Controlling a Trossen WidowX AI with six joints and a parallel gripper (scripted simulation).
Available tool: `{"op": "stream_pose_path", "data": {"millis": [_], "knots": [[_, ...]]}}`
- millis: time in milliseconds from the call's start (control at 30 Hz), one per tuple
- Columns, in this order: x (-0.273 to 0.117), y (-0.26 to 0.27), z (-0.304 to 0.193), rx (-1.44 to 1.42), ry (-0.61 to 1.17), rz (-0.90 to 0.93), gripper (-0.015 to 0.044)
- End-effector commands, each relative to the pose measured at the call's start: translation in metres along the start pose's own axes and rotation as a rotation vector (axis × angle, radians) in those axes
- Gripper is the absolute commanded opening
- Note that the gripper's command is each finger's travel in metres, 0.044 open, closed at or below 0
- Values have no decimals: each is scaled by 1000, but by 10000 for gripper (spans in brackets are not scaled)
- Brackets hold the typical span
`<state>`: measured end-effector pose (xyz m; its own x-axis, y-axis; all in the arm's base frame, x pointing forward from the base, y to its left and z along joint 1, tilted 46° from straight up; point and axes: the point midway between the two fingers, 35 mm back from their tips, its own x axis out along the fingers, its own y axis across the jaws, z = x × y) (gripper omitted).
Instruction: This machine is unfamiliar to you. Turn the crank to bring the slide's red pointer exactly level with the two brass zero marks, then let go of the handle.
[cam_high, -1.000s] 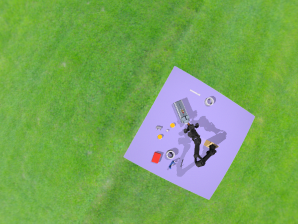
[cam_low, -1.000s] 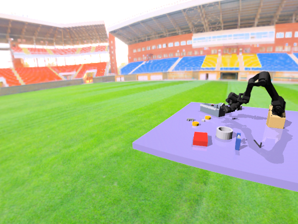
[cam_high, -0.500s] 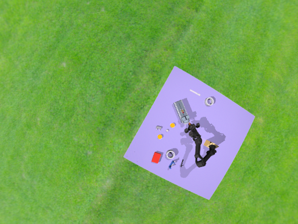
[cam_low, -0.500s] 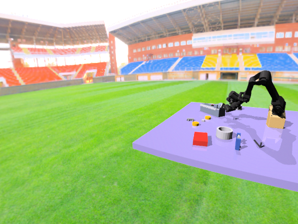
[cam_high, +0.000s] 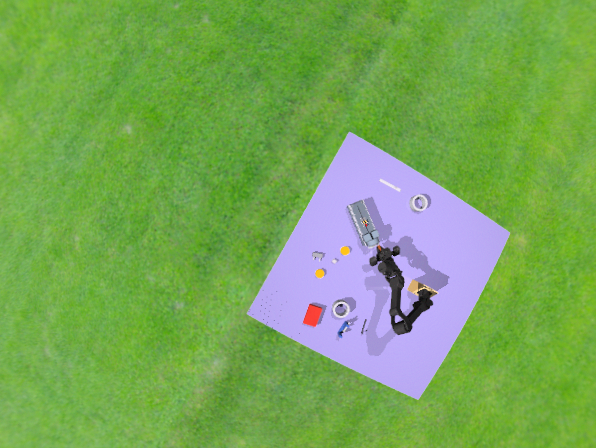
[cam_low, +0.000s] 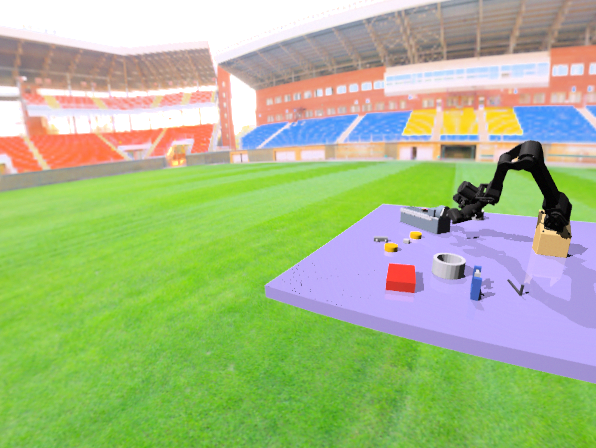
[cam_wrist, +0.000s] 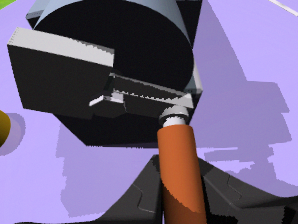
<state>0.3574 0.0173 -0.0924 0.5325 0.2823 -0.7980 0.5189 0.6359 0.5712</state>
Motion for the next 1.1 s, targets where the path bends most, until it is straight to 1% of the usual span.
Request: {"op": "stream_pose_path", "data": {"millis": [0, 833, 1067], "knots": [[-1, -1, 1, 0, -4, -3, 0], [0, 0, 0, 2, -1, 0, 0], [0, 0, 0, 2, -1, 0, 184]]}}
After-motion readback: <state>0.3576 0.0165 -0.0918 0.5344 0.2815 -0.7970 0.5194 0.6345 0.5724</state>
